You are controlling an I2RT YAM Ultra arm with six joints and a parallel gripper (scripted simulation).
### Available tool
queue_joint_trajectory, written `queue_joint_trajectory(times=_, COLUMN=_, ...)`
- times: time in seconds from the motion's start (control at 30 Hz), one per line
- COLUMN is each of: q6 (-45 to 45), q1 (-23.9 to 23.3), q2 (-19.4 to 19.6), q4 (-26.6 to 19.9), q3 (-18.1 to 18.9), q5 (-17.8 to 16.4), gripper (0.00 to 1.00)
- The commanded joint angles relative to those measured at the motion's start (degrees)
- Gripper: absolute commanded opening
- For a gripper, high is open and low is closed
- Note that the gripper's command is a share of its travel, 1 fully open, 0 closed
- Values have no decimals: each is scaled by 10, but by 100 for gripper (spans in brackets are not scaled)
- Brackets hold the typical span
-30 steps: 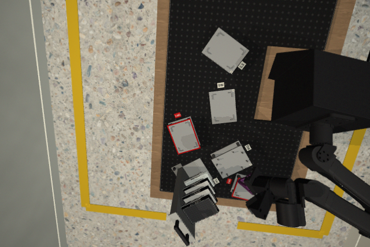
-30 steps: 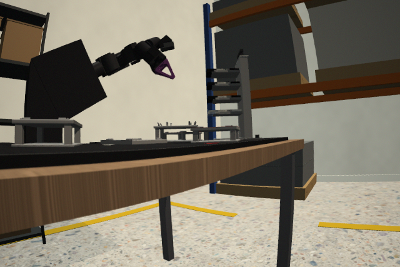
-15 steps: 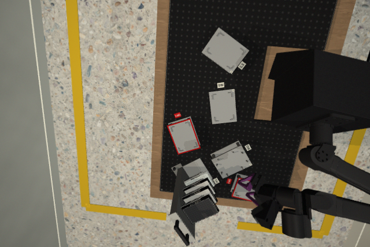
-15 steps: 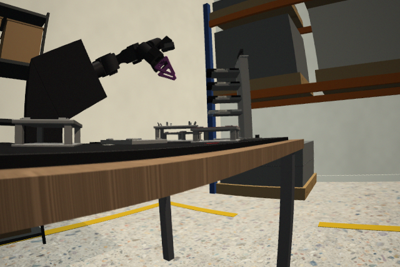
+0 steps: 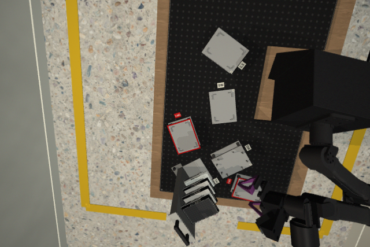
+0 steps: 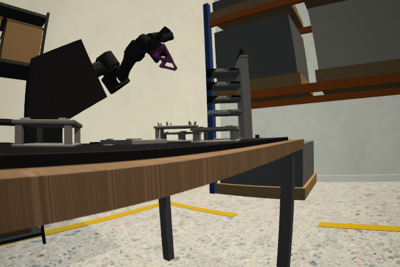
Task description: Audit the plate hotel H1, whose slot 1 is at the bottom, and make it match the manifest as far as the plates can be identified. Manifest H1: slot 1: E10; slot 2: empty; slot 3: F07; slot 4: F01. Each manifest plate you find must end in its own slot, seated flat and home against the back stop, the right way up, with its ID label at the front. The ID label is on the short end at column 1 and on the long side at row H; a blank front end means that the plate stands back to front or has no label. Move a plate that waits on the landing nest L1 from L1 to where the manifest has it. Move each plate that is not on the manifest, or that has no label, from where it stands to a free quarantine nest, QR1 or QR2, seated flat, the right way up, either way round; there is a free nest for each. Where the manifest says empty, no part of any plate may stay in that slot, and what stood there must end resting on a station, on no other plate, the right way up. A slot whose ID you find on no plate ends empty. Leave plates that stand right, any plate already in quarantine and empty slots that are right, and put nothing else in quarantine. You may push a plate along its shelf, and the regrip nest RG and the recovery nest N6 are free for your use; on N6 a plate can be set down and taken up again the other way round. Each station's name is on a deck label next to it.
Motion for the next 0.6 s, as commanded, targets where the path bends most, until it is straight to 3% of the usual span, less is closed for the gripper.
queue_joint_trajectory(times=0.0, q6=134, q1=-51, q2=20, q4=172, q3=-12, q5=-85, gripper=100)
queue_joint_trajectory(times=0.03, q6=218, q1=-69, q2=41, q4=291, q3=-27, q5=-100, gripper=100)
queue_joint_trajectory(times=0.1, q6=218, q1=-69, q2=41, q4=291, q3=-27, q5=-100, gripper=100)
queue_joint_trajectory(times=0.13, q6=295, q1=-80, q2=70, q4=407, q3=-38, q5=-108, gripper=100)
queue_joint_trajectory(times=0.17, q6=311, q1=-82, q2=77, q4=432, q3=-40, q5=-109, gripper=100)
queue_joint_trajectory(times=0.57, q6=360, q1=-87, q2=97, q4=509, q3=-48, q5=-113, gripper=100)
